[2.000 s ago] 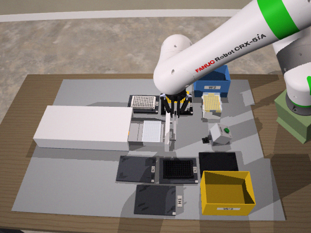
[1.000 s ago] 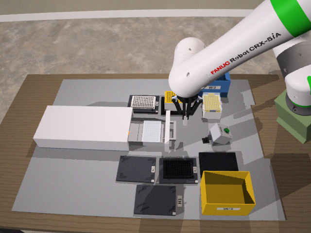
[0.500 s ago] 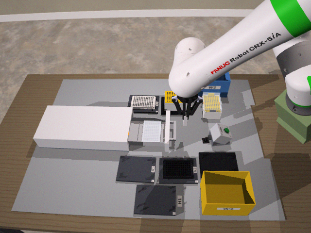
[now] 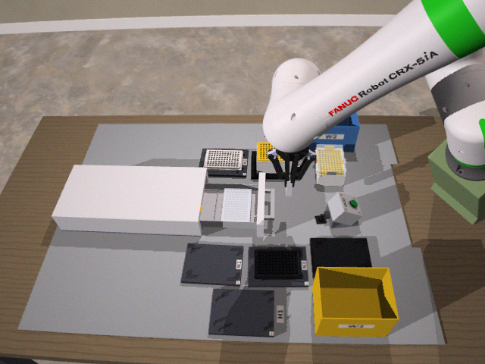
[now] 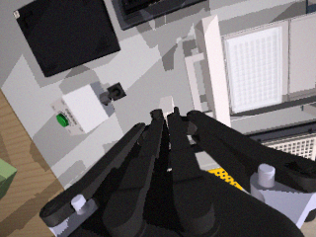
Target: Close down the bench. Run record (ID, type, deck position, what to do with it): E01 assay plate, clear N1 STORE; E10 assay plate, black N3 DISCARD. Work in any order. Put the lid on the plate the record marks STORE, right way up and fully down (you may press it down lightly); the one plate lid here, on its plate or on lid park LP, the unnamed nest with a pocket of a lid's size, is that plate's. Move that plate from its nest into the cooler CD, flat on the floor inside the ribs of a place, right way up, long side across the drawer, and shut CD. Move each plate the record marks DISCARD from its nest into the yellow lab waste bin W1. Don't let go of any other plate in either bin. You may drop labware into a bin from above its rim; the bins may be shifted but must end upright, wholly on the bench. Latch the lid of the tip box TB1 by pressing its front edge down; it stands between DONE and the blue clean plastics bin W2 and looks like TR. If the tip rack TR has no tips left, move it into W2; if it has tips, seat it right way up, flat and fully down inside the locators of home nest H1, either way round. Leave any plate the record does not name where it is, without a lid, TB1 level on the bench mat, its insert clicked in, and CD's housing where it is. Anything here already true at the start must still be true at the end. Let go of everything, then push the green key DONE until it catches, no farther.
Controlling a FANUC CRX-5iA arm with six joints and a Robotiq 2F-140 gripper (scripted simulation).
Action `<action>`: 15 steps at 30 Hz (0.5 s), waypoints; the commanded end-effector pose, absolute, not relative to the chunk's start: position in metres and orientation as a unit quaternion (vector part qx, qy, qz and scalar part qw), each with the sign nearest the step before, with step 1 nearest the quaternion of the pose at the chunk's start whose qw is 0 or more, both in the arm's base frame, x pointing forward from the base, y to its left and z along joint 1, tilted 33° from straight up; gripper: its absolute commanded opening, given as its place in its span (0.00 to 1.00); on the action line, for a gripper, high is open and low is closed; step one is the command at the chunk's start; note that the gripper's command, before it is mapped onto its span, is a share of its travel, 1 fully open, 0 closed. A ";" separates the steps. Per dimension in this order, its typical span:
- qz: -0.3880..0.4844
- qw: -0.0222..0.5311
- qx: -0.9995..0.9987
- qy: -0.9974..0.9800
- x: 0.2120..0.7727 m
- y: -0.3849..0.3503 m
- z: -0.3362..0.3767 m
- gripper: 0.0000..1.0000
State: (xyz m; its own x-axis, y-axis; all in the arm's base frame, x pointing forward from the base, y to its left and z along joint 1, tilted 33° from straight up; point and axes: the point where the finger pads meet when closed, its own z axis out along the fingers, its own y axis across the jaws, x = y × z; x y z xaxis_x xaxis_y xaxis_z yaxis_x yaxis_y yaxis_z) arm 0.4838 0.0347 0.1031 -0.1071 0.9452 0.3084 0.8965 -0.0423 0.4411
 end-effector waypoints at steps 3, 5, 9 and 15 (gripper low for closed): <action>0.277 0.044 0.667 0.691 0.486 0.036 0.100 0.00; 0.277 0.044 0.667 0.691 0.486 0.036 0.099 0.00; 0.277 0.044 0.667 0.691 0.488 0.038 0.094 0.00; 0.277 0.044 0.667 0.691 0.492 0.041 0.088 0.00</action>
